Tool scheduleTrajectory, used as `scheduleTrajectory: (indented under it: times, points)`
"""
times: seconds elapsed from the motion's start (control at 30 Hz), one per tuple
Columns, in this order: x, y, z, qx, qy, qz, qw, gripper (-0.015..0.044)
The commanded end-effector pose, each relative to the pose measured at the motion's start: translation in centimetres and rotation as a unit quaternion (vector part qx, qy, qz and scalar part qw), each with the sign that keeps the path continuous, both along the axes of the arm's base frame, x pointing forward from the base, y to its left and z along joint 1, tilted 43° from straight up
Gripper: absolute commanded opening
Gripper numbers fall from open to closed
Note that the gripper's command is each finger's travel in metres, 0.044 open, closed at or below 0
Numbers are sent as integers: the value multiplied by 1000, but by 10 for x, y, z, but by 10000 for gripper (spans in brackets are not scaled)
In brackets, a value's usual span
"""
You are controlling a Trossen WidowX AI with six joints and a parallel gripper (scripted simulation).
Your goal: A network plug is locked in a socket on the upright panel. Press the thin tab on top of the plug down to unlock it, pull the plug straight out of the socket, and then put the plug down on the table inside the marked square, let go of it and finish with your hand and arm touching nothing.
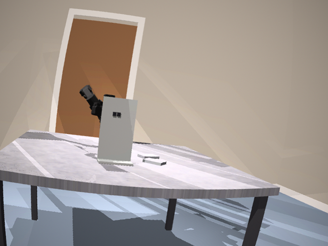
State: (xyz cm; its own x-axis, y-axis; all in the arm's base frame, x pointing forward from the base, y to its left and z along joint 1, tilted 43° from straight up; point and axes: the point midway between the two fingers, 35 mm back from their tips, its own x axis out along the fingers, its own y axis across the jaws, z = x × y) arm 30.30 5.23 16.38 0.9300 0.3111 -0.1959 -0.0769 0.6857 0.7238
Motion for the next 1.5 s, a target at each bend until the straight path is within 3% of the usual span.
scheduleTrajectory:
  times: [0.0, 1.47]
  points:
    - [10, 1, 2, 2, -2, -3, 1000, 156]
    - [66, 8, 1, 2, -4, -3, 1000, 156]
